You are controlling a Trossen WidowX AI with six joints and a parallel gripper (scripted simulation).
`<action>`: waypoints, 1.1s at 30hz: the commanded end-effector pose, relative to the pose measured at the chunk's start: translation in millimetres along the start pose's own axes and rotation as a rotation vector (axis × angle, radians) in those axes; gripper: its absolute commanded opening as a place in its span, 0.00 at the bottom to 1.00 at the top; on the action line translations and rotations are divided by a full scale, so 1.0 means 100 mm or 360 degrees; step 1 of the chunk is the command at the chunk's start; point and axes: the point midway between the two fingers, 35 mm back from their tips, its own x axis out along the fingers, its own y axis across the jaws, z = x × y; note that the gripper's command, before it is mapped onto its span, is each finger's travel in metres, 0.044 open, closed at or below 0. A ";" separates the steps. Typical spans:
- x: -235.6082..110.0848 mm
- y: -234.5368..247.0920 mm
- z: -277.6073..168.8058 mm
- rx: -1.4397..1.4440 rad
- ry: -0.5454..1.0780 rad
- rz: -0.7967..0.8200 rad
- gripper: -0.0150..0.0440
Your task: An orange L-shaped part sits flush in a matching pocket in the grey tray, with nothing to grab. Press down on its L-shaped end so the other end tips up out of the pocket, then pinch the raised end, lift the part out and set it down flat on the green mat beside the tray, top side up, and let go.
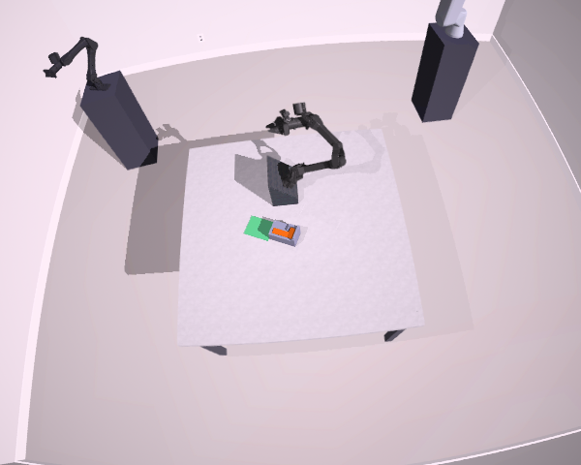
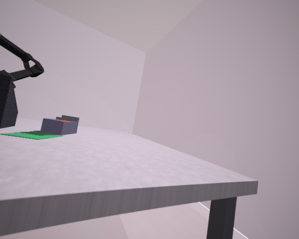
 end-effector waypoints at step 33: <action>0.94 2.40 -2.65 -0.1081 0.1780 0.0812 0.56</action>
